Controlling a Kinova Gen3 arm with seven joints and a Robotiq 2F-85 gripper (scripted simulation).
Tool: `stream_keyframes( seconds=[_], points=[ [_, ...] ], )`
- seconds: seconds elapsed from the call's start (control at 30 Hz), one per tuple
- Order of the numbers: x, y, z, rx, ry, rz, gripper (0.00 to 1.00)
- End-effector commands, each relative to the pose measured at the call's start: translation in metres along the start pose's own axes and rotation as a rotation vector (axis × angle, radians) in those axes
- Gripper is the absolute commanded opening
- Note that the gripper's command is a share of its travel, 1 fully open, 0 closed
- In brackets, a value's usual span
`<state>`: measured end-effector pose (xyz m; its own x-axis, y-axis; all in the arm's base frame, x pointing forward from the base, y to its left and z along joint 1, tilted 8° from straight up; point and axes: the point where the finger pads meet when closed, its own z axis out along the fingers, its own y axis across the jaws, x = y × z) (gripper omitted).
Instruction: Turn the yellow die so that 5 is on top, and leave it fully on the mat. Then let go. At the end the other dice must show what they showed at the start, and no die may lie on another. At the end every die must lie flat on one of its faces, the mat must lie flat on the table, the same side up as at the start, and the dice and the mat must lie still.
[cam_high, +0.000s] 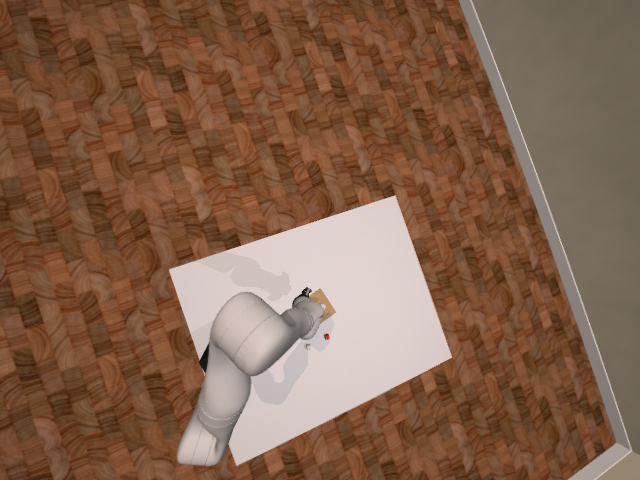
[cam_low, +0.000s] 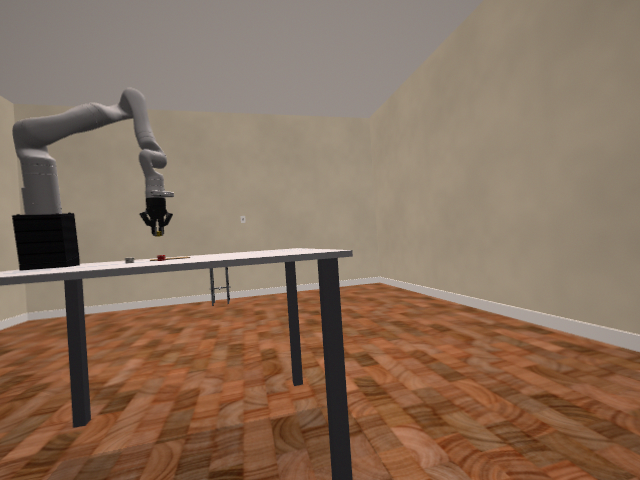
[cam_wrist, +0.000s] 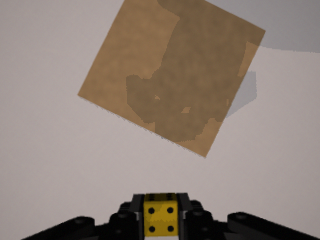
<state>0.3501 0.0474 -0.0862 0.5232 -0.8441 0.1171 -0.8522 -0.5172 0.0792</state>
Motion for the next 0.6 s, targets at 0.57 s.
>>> stream_keyframes(
  seconds=[0.57],
  points=[
    [0.0068,0.0,0.0,0.0,-0.001,0.136,0.15]
  ],
)
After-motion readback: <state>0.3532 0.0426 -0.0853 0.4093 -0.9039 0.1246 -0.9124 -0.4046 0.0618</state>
